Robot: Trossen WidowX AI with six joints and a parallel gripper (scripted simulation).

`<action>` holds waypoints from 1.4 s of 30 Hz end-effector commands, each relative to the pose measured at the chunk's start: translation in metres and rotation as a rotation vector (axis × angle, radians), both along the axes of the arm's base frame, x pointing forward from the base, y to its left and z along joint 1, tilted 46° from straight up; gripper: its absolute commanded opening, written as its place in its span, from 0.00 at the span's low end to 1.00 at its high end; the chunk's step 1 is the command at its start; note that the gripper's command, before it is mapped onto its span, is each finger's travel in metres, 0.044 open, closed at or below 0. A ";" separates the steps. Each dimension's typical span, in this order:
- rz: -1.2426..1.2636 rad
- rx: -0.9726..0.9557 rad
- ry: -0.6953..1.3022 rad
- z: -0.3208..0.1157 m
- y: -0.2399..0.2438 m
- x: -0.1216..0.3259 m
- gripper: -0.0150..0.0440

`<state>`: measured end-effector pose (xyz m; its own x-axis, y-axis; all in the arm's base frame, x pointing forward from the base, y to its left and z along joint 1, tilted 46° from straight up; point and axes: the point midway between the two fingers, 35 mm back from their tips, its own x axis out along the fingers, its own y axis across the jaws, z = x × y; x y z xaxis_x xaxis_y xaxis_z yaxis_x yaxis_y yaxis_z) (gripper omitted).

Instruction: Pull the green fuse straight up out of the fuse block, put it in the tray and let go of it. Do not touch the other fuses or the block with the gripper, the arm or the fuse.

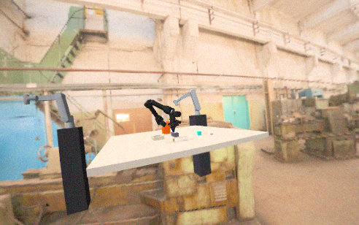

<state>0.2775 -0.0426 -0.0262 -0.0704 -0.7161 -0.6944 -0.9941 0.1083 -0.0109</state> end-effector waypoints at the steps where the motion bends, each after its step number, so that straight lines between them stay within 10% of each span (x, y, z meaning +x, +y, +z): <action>1: -0.002 0.001 -0.005 0.002 0.002 0.001 0.25; 42: 0.002 0.002 -0.003 0.015 0.017 0.003 0.25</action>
